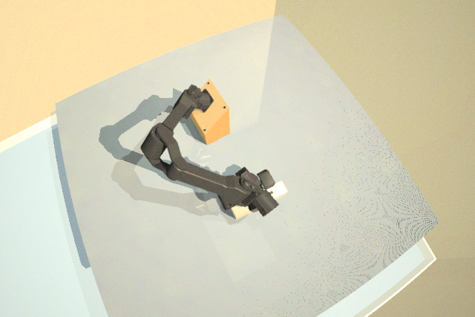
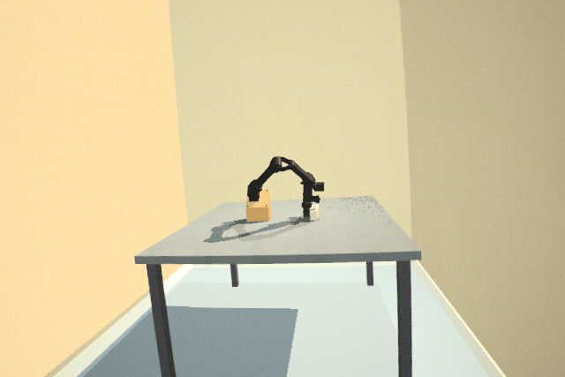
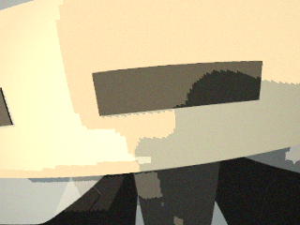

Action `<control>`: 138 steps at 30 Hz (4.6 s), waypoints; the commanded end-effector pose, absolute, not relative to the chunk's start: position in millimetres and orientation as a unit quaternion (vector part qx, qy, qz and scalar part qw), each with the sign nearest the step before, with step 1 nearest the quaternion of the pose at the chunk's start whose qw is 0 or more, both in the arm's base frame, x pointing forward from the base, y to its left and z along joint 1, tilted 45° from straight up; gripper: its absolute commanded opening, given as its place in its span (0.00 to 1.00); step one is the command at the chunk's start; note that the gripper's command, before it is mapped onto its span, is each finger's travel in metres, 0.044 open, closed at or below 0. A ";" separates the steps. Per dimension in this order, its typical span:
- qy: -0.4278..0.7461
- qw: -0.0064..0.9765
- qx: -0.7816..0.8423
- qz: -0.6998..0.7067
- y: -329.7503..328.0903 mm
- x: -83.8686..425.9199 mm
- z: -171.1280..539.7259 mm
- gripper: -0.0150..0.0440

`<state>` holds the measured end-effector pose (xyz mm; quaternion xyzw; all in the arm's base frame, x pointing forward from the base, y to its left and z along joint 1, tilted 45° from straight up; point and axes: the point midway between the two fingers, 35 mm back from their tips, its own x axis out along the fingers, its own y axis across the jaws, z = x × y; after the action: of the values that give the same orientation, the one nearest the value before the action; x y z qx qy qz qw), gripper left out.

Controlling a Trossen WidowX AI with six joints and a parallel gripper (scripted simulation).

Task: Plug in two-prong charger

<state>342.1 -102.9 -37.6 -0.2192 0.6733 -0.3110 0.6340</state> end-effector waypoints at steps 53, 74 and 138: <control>0.662 0.644 -0.217 -0.316 -101.8 330.8 -38.7 1.00; 0.663 0.644 -0.217 -0.316 -99.5 311.1 -40.7 1.00; 0.442 0.811 -0.302 -0.235 -42.7 295.7 11.6 1.00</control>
<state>295.5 -42.4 10.8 -0.3000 0.4431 -0.2335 0.8118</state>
